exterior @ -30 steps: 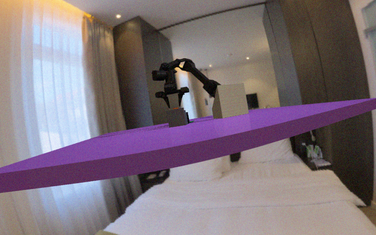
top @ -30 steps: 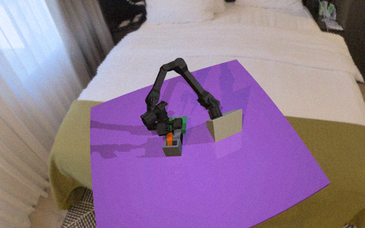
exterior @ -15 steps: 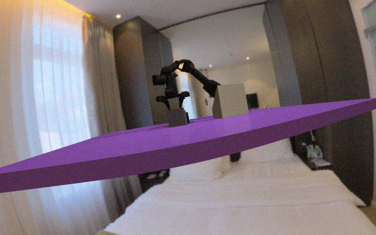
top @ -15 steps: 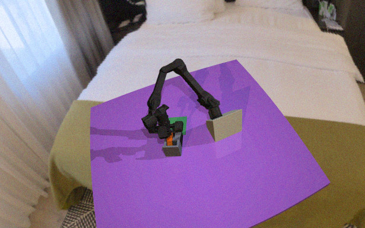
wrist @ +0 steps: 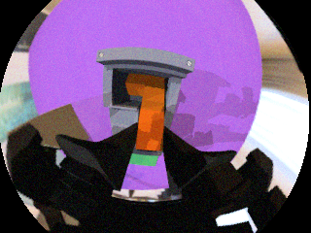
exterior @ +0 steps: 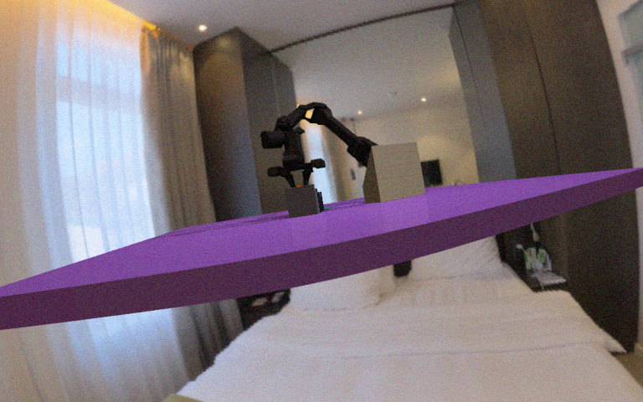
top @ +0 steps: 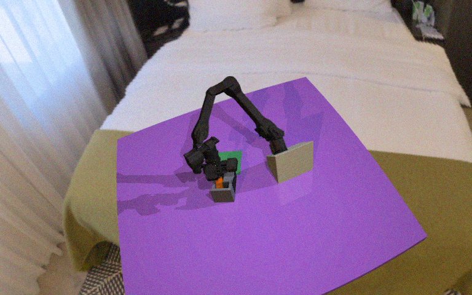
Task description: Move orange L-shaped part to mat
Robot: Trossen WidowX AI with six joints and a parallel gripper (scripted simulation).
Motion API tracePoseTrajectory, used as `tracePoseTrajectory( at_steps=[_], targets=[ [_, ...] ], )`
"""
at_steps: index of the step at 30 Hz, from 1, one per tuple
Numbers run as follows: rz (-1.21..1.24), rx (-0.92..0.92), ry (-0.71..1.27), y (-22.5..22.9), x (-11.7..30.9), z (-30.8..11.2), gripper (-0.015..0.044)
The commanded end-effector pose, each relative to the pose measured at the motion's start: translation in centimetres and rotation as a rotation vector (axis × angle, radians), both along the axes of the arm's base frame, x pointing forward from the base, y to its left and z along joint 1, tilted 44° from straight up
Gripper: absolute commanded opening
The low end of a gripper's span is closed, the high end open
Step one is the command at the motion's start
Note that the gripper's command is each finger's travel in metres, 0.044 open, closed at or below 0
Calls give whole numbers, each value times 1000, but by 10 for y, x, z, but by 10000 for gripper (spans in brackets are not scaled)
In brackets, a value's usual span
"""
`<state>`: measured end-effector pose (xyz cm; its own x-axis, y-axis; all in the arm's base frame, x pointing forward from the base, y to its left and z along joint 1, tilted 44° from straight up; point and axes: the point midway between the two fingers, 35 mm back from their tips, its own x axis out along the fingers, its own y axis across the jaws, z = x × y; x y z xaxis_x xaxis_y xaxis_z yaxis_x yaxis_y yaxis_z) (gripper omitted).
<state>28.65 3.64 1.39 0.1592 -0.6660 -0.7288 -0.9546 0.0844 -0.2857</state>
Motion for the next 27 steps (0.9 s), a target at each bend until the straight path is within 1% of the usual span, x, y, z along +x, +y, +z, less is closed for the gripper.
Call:
tracePoseTrajectory(
  at_steps=[1,6,9,27],
  targets=[
    [-1,1,-2,0,0,0,115],
    [-1,1,-2,0,0,0,82],
    [-1,1,-2,0,0,0,3],
    [2,-2,2,12,-3,13,0]
  ],
)
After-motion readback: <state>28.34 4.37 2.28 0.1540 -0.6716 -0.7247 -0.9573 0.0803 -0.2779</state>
